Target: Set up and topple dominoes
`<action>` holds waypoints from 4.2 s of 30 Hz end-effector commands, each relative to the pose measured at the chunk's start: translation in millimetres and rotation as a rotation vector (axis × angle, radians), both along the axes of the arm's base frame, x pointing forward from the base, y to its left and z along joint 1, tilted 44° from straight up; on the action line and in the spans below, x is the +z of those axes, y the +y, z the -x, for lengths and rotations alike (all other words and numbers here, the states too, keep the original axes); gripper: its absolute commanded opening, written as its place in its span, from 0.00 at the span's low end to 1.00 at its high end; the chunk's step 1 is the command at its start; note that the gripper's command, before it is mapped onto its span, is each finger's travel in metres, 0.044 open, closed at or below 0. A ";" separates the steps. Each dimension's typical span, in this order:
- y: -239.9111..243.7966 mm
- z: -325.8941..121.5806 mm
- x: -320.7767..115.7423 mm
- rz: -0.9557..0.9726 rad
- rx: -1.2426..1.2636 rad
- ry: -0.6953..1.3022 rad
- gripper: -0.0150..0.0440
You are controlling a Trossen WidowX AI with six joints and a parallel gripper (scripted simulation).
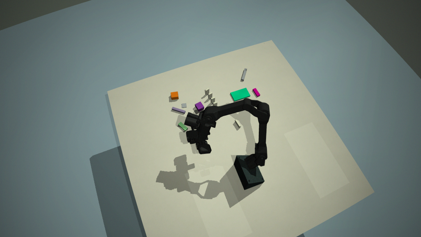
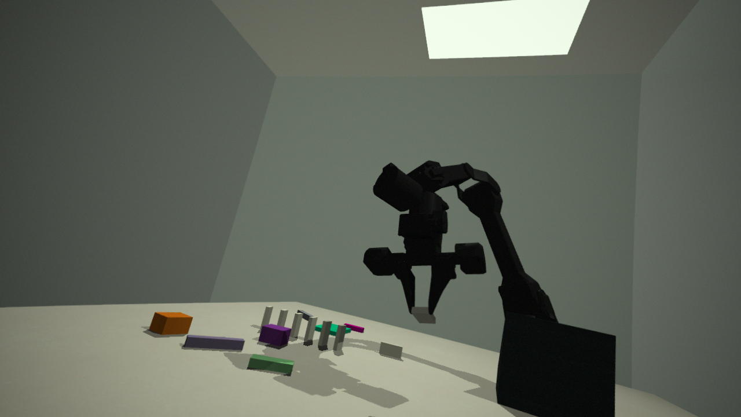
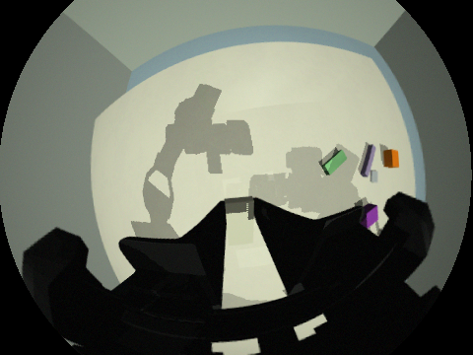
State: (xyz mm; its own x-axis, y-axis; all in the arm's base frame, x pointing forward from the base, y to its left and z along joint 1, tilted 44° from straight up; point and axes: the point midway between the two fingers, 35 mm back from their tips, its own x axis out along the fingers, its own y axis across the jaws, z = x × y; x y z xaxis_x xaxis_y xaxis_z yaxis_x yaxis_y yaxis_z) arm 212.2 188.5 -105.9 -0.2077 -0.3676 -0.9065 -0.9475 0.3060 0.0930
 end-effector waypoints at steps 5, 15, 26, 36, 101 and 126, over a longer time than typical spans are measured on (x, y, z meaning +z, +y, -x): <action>-7.7 1.8 -10.5 -0.164 -0.048 0.018 0.44; -12.2 0.3 -18.3 -0.363 -0.080 -0.001 0.44; -16.8 -1.6 -19.2 -0.579 -0.087 -0.053 0.44; -21.9 -2.1 -12.3 -0.767 -0.068 -0.127 0.44; -83.6 8.2 -11.5 -1.141 0.083 -0.409 0.44; -113.3 21.7 -47.7 -1.164 0.083 -0.416 0.44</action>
State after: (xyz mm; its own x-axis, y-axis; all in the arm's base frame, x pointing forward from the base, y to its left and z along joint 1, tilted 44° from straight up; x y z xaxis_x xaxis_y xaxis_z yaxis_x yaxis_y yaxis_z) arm 188.8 75.9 -152.7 0.1561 0.6985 -0.6983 -0.9827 0.1809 -0.0387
